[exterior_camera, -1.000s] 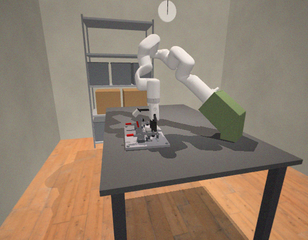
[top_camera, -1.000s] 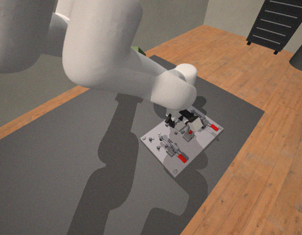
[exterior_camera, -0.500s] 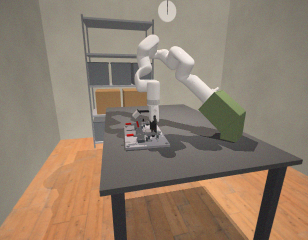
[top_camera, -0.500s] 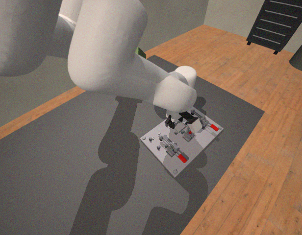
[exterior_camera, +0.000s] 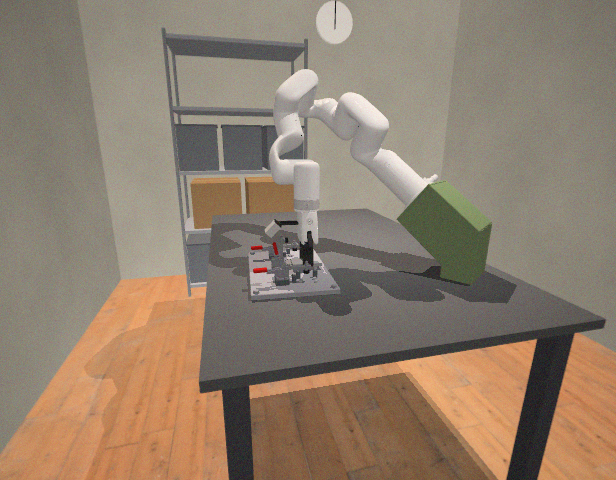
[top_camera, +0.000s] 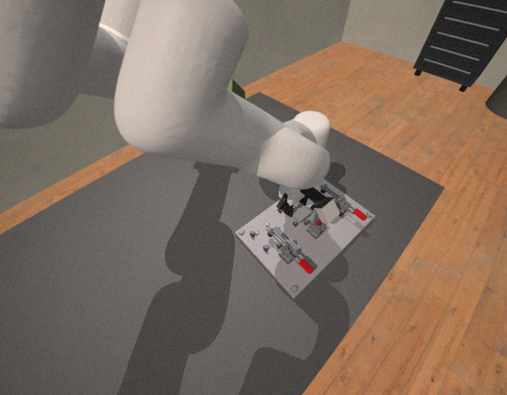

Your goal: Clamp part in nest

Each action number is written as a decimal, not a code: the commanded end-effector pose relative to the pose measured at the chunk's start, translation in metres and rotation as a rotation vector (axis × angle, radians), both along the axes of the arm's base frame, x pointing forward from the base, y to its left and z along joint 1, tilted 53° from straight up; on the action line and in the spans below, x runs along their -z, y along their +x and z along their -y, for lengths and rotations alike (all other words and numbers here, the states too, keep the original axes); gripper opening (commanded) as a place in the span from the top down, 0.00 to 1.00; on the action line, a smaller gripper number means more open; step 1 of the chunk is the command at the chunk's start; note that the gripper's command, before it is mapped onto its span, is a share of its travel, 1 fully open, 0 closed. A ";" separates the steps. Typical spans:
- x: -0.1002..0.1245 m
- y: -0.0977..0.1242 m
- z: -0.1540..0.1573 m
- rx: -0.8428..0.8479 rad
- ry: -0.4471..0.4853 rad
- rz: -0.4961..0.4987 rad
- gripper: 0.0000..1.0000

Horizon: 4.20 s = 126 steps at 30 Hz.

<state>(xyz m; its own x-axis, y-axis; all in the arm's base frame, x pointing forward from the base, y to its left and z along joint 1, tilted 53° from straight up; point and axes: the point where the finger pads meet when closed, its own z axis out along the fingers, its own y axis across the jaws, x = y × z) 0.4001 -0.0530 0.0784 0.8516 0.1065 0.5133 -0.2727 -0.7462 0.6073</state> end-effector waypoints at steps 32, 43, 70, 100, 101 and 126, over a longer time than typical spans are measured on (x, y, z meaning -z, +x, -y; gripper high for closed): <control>0.001 0.004 0.004 -0.001 0.001 0.001 1.00; 0.001 0.004 0.004 -0.001 0.001 0.001 1.00; -0.001 0.005 0.005 -0.001 0.001 0.001 1.00; -0.001 0.005 0.005 -0.001 0.001 0.001 0.00; -0.001 0.005 0.005 -0.001 0.001 0.001 0.00; -0.001 0.005 0.005 -0.001 0.001 0.001 0.00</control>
